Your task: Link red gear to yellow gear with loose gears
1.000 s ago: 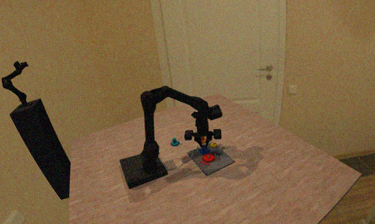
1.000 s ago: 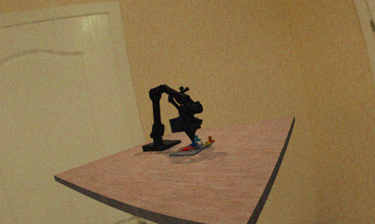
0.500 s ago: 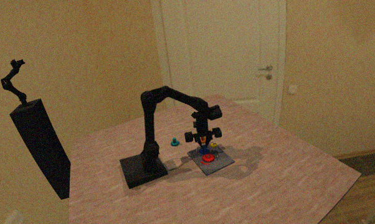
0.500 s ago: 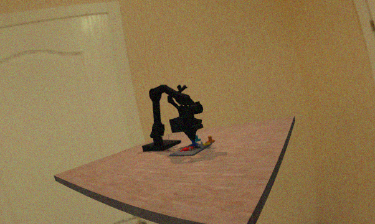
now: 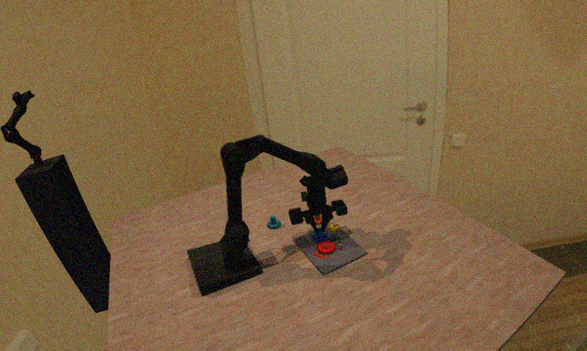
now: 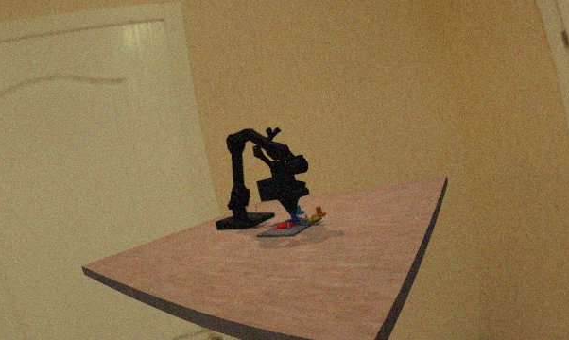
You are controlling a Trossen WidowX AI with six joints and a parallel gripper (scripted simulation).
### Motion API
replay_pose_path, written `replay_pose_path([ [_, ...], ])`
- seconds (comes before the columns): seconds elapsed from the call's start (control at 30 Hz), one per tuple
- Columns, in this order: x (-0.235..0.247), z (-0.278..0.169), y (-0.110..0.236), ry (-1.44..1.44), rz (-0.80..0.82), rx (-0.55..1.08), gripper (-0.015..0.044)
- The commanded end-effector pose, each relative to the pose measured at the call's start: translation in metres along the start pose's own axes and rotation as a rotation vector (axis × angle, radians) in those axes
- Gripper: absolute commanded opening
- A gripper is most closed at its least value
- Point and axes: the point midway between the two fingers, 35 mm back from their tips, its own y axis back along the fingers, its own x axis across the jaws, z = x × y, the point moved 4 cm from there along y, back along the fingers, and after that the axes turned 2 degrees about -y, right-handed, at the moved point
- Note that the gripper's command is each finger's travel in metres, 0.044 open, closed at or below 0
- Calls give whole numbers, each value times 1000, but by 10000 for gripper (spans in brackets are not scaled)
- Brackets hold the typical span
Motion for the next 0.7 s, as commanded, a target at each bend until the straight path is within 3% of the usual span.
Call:
replay_pose_path([
  [0.0,1,0,-2,-71,0,0,0],
  [0.37,1,-1,-3,-308,0,0,0],
  [0.67,0,0,-3,-287,0,0,0],
])
